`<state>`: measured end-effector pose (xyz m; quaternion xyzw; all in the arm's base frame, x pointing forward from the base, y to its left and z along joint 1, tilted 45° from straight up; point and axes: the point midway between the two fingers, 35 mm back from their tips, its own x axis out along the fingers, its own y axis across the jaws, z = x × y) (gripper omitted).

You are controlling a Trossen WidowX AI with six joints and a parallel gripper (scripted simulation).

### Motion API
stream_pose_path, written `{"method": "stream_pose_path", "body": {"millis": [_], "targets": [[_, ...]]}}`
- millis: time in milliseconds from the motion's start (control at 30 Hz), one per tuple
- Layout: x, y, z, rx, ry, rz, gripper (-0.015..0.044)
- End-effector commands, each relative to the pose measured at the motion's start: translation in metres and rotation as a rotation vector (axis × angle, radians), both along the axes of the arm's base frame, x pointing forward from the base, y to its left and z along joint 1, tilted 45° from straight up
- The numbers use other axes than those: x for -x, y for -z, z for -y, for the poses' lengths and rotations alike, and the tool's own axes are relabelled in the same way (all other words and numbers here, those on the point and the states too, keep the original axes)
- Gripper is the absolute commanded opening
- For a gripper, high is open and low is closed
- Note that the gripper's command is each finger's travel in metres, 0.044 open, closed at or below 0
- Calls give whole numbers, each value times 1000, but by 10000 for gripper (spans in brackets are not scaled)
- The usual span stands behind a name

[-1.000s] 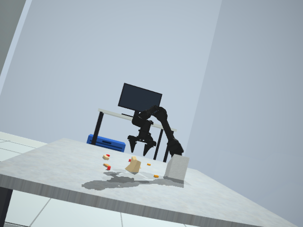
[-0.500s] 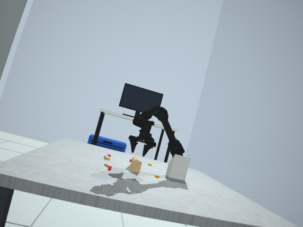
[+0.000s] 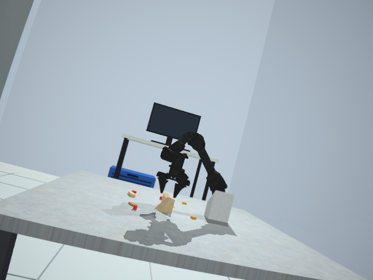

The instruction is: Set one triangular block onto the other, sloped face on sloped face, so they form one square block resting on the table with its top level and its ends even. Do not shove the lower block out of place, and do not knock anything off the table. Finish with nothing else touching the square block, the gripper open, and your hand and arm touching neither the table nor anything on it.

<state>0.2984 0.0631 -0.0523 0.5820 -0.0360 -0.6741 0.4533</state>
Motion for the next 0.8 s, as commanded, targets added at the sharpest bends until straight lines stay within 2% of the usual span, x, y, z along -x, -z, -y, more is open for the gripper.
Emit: {"method": "stream_pose_path", "body": {"millis": [0,767], "targets": [[1,7,7,14,3,-10,440],[0,33,33,46,40,-11,440]]}}
